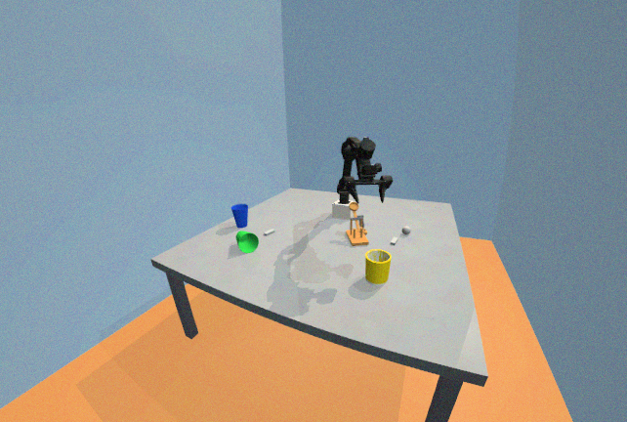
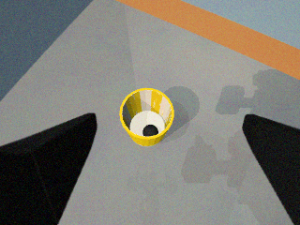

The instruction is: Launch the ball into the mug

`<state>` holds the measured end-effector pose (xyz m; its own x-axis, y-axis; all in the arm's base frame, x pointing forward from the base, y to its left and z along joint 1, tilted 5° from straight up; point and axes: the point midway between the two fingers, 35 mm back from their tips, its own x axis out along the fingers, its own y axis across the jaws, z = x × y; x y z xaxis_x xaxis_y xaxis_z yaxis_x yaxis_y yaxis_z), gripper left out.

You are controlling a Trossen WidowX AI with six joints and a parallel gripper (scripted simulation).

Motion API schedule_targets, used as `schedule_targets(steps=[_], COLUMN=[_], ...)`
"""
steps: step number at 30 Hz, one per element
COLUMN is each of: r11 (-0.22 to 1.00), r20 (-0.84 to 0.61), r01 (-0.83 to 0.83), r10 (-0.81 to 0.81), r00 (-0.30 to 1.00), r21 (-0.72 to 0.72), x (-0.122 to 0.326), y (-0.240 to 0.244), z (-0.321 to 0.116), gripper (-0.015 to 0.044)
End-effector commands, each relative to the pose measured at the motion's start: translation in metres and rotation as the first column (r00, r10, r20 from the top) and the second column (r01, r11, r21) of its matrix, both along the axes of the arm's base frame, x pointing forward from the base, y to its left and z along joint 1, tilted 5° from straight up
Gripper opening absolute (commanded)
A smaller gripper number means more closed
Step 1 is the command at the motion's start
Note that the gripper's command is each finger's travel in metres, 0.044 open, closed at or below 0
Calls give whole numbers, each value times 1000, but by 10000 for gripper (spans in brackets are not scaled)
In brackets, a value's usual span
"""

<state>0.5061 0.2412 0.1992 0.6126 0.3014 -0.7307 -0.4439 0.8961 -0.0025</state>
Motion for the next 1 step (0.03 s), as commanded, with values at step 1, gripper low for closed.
schedule_targets(steps=[1], r11=[1000], r20=[0], r01=[0], r10=[0], r00=[1000], r21=[0], x=[0], y=[0], z=[0], gripper=[440])
